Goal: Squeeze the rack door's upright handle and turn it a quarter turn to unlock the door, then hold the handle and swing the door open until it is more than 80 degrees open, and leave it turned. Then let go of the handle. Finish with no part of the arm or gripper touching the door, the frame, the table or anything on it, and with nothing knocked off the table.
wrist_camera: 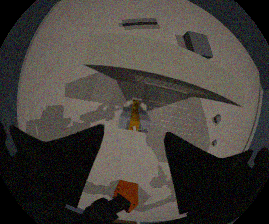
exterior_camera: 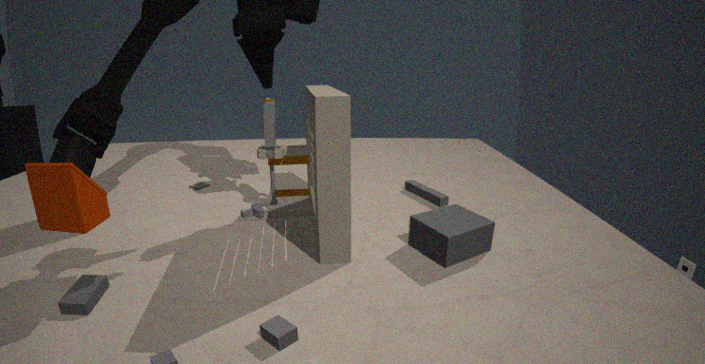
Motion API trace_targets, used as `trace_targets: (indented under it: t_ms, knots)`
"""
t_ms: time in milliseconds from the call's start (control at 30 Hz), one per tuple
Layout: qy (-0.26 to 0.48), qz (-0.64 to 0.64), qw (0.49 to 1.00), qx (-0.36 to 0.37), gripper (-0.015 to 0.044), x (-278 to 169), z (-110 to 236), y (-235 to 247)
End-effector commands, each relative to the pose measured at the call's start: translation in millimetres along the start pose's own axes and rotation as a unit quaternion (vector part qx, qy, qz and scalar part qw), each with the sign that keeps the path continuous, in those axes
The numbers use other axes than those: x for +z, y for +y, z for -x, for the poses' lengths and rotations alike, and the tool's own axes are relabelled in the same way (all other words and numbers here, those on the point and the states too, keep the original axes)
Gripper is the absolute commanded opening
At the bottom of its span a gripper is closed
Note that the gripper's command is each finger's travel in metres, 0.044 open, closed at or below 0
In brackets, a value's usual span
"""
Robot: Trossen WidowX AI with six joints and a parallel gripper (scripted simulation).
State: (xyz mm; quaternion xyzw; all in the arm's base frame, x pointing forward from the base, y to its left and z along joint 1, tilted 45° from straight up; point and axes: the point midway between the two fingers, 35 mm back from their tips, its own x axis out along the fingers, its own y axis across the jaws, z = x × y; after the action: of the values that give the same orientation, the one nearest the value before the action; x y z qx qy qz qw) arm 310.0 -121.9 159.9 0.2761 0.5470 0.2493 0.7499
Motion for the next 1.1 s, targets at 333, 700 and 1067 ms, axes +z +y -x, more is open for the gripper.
trace_targets:
  t_ms: [333, 700, 1067]
  knots:
    - [0.017, -0.008, 1.000, 0.001, 0.0281, 1, -20, 0]
    - [0.034, -0.015, 0.999, -0.001, 0.0281, 0, -38, 0]
    - [0.049, -0.022, 0.999, -0.005, 0.0281, -2, -56, 1]
